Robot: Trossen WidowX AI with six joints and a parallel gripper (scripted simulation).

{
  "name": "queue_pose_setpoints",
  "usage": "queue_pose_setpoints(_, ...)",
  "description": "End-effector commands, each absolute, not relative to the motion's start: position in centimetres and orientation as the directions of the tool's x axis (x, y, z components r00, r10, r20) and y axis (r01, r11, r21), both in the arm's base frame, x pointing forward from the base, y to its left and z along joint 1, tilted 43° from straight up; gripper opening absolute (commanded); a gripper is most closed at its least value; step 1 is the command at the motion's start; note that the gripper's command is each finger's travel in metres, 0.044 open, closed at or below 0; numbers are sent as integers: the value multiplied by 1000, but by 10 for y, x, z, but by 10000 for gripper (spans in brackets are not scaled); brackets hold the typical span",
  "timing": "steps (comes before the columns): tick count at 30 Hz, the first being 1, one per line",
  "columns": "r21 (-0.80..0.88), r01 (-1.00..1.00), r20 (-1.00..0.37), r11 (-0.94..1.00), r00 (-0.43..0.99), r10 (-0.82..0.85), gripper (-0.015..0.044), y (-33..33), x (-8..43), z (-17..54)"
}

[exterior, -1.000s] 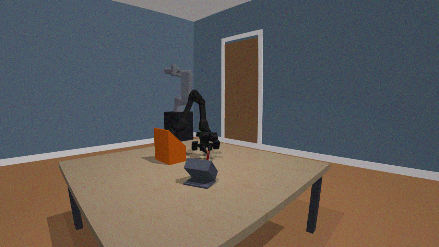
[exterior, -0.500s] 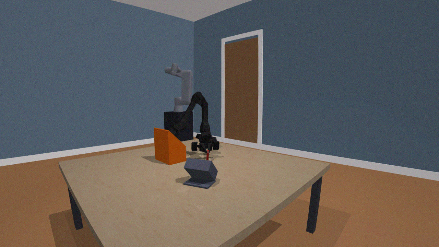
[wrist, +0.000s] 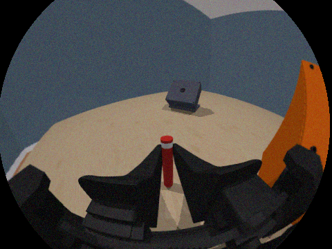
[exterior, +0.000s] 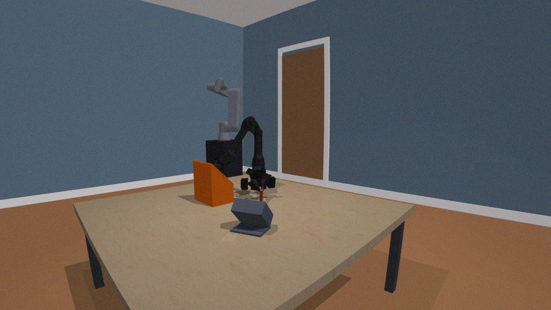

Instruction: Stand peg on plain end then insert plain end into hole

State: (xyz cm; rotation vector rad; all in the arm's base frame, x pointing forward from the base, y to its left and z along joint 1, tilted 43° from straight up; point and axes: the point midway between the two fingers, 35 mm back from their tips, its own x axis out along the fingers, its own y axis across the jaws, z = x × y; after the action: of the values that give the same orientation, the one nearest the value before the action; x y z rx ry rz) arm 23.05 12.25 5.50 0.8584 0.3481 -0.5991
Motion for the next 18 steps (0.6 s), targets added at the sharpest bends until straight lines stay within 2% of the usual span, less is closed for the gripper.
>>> queue_pose_setpoints(1, 597, 621, -519, 508, 782, -346, 50, 123, 229, 56)
queue_pose_setpoints(18, 582, 623, -519, 522, 779, -351, 50, 125, 227, 51)
